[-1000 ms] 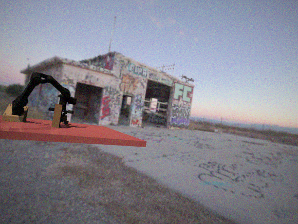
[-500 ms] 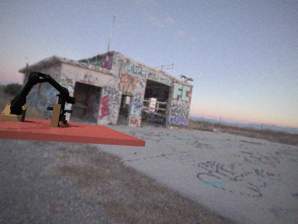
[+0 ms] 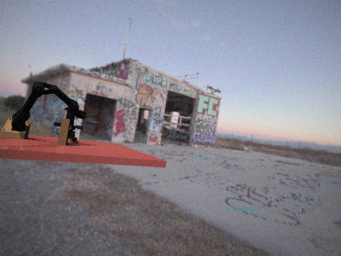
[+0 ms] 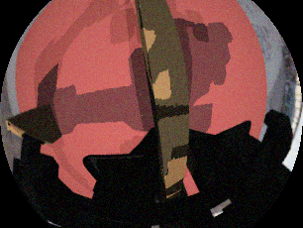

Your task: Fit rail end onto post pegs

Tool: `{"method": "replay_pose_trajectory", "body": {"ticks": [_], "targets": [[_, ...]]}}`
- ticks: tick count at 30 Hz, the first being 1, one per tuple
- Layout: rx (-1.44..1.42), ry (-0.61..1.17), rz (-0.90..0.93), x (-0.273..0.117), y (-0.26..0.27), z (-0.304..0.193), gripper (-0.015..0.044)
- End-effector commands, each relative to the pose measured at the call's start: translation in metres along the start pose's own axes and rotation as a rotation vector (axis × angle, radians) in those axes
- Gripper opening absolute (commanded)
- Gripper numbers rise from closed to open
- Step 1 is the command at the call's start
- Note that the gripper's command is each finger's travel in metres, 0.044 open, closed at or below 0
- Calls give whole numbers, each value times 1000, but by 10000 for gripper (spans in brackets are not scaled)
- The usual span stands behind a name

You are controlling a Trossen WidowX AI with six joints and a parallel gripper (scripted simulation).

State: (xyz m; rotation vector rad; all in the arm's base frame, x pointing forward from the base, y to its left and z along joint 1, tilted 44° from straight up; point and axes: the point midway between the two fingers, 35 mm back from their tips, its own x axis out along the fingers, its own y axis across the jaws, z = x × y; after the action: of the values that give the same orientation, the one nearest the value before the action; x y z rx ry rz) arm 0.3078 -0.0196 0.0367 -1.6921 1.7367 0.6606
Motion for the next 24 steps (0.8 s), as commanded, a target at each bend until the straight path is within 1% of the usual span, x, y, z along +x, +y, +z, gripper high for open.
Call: {"method": "replay_pose_trajectory", "body": {"ticks": [1, 24], "targets": [[-1, 2, -6, -1, -1, -2, 0], [-1, 2, -6, -3, -1, -9, 0]]}}
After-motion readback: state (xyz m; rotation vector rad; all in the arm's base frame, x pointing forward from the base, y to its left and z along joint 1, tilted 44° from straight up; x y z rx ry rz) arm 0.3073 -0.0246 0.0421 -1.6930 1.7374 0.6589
